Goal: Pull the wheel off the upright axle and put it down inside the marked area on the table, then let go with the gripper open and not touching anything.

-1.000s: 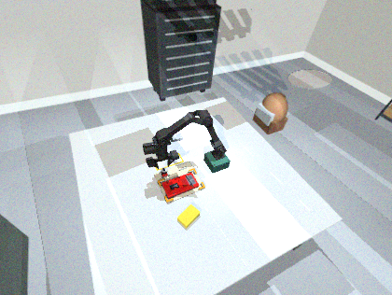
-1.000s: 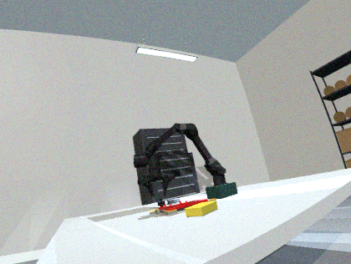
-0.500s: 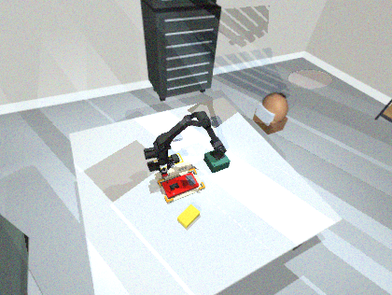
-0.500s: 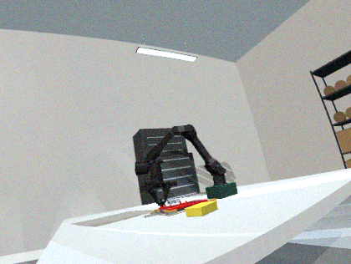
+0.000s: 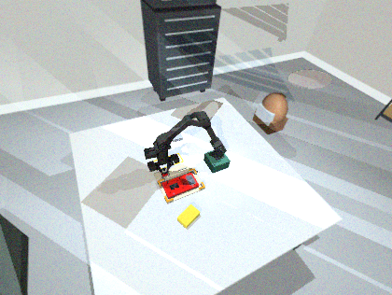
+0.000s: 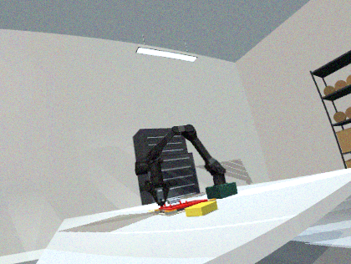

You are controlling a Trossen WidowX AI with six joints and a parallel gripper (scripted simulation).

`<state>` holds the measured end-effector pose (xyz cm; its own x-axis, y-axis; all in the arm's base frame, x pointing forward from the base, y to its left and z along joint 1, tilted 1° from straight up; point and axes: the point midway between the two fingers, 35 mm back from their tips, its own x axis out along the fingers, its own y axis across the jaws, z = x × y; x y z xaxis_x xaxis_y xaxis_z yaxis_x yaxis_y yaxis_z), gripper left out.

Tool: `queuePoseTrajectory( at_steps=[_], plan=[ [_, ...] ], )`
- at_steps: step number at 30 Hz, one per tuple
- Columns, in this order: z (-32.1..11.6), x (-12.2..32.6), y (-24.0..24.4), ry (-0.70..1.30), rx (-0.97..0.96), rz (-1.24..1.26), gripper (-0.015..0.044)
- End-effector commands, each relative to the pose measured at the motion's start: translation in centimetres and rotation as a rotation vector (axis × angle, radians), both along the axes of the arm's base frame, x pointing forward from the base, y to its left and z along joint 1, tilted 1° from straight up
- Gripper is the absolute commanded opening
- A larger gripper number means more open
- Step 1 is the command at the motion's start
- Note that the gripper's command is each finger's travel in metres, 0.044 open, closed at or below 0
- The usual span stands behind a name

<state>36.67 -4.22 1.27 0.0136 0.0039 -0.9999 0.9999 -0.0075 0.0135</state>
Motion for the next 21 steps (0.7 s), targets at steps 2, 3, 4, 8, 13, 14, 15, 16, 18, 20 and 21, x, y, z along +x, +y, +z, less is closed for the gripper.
queuePoseTrajectory(
  at_steps=[2, 3, 4, 8, 13, 14, 15, 16, 18, 20, 21],
  plan=[
    [0.24, 0.02, 0.00, -0.001, 0.000, 0.000, 0.0000],
    [0.27, 0.02, 0.00, -0.001, -0.001, 0.000, 0.0000],
    [0.30, 0.02, 0.00, -0.001, -0.001, 0.000, 0.0000],
    [0.43, 0.03, -0.01, -0.001, -0.001, 0.000, 0.0000],
    [0.60, 0.04, -0.01, -0.002, -0.001, 0.001, 0.0000],
    [0.63, 0.04, -0.01, -0.002, -0.001, 0.001, 0.0000],
    [0.66, 0.04, -0.01, -0.002, -0.001, 0.001, 0.0000],
    [0.69, 0.04, -0.01, -0.002, -0.001, 0.001, 0.0000],
    [0.76, 0.04, -0.01, -0.002, -0.001, 0.001, 0.0000],
    [0.82, 0.04, -0.01, -0.002, -0.001, 0.001, 0.0000],
    [0.86, 0.05, -0.01, -0.002, -0.001, 0.001, 0.0000]
  ],
)
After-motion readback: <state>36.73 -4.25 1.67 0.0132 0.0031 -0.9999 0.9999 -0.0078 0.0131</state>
